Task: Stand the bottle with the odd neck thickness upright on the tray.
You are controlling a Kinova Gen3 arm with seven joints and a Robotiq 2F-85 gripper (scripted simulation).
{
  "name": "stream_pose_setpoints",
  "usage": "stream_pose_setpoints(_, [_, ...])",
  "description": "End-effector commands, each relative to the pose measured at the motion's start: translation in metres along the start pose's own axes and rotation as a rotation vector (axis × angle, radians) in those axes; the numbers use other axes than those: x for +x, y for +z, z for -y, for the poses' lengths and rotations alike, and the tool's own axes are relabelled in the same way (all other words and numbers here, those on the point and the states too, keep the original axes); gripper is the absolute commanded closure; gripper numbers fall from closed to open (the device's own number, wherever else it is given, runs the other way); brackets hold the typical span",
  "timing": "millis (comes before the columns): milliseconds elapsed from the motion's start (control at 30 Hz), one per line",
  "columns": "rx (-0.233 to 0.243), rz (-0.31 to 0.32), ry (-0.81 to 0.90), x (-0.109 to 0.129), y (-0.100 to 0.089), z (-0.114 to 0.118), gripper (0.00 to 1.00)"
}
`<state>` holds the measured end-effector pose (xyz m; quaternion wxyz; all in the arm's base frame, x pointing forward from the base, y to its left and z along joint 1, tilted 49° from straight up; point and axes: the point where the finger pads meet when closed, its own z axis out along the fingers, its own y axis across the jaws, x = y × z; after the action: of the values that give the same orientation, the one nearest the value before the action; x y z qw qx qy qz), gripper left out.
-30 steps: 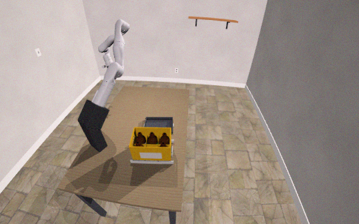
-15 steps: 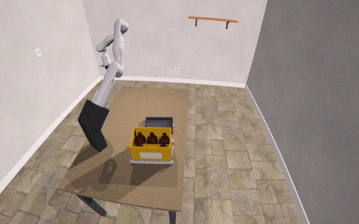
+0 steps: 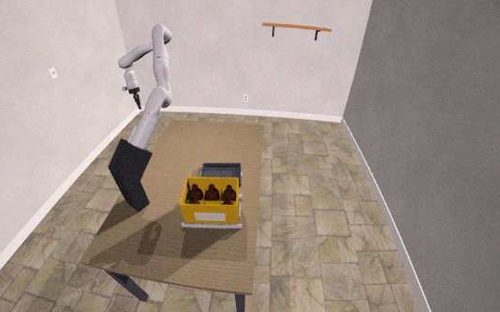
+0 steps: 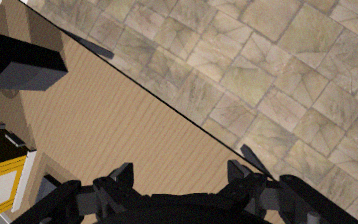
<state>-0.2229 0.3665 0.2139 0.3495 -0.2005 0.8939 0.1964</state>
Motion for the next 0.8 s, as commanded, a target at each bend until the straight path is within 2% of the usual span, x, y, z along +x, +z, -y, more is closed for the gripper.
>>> stream_pose_setpoints(0, [-0.054,-0.019,-0.061,0.039,-0.017,0.003,0.0])
stream_pose_setpoints(100, [-0.085,-0.041,-0.102,0.068,-0.03,0.011,0.0])
stream_pose_setpoints(167, [-0.085,-0.041,-0.102,0.068,-0.03,0.011,0.0])
stream_pose_setpoints(200, [-0.106,-0.057,-0.13,0.088,-0.039,0.017,0.0])
stream_pose_setpoints(333, [-0.144,-0.087,-0.184,0.124,-0.056,0.033,0.0])
stream_pose_setpoints(667, [-0.228,-0.161,-0.323,0.207,-0.096,0.089,0.0])
stream_pose_setpoints(733, [-0.228,-0.161,-0.323,0.207,-0.096,0.089,0.0])
stream_pose_setpoints(767, [-0.246,-0.179,-0.359,0.226,-0.105,0.106,0.0])
